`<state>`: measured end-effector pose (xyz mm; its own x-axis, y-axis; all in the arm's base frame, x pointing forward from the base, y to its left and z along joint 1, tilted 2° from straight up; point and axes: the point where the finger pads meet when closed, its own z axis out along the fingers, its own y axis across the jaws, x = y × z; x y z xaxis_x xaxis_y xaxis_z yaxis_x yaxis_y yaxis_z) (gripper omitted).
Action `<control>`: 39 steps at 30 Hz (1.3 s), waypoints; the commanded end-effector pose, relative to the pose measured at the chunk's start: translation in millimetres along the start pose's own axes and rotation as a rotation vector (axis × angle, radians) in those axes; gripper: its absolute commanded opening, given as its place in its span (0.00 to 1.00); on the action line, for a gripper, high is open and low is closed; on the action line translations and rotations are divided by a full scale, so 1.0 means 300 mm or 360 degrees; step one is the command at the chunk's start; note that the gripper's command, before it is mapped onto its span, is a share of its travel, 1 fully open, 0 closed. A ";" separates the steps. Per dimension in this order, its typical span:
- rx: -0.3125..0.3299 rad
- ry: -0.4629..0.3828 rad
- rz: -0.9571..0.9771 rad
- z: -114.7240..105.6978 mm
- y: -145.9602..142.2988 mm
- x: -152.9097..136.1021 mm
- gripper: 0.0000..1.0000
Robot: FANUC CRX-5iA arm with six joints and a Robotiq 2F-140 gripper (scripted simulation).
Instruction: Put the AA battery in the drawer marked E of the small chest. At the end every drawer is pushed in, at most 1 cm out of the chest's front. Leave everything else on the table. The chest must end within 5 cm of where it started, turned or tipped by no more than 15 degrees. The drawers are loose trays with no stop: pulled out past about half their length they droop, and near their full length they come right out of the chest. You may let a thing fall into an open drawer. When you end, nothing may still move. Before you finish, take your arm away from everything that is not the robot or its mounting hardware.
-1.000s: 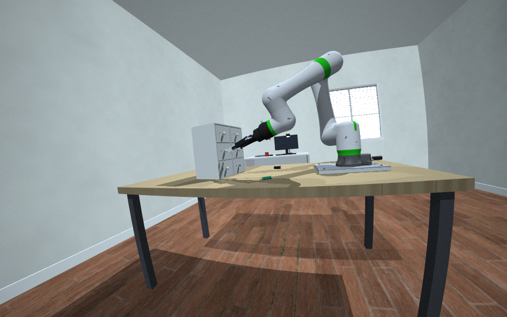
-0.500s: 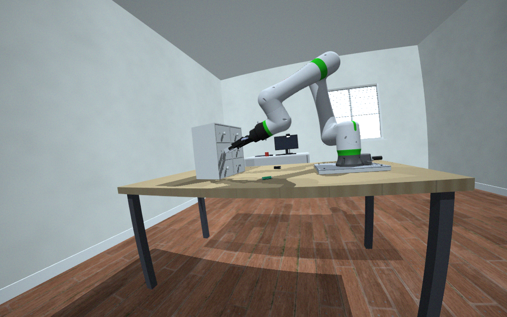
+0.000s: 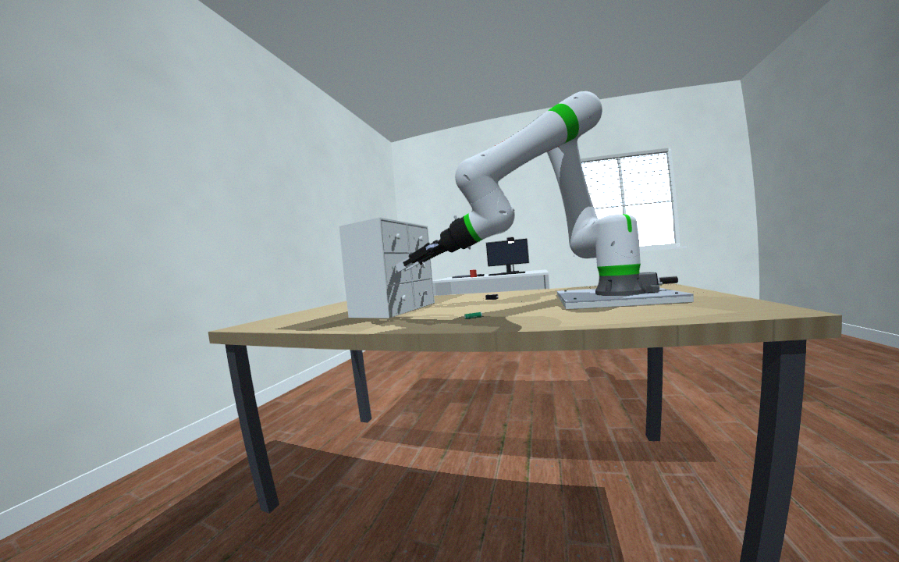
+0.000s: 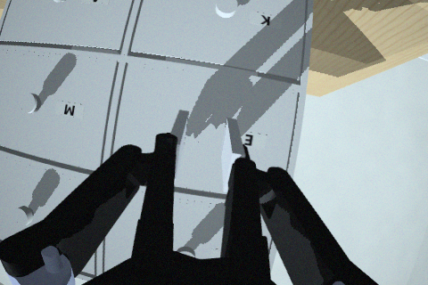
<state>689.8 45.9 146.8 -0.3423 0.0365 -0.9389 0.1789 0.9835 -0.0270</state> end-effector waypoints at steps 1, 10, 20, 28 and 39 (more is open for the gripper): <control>0.0000 -0.0001 0.0000 0.000 0.000 -0.001 0.20; 0.0000 -0.0001 0.0000 0.000 0.000 -0.001 0.20; 0.0000 -0.0001 0.0000 0.000 0.000 -0.001 0.08; 0.0000 -0.0001 0.0000 0.000 0.000 -0.001 0.08; 0.0000 -0.0001 0.0000 0.000 0.000 -0.001 0.08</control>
<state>689.8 45.9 146.9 -0.3422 0.0365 -0.9389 0.1789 0.9835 -0.0270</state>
